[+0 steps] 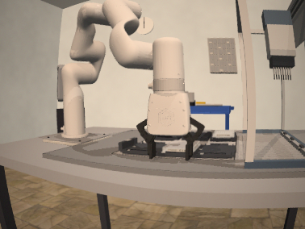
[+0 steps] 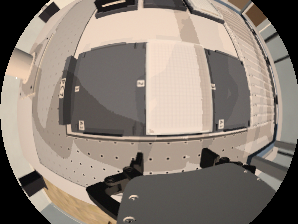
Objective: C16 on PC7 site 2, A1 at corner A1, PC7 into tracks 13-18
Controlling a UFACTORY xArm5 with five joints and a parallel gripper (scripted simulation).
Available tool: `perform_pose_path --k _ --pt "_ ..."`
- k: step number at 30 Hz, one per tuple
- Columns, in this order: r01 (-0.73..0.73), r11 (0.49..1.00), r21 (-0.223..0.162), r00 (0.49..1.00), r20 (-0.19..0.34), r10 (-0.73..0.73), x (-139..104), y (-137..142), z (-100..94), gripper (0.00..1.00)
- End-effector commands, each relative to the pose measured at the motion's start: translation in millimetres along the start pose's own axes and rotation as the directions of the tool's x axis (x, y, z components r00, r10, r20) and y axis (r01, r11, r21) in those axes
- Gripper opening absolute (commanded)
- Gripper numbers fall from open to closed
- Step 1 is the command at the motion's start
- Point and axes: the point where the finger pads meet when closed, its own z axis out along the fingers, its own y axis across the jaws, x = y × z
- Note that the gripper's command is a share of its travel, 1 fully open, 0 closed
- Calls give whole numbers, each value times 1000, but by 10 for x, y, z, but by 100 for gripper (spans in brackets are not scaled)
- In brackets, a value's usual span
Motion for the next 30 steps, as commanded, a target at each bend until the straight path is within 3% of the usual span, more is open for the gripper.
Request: perform_pose_path --k 1,30 --pt "0 1000 -5 1000 2 0 -8 17 -90 100" --pt "0 1000 -5 1000 2 0 -5 17 -507 100"
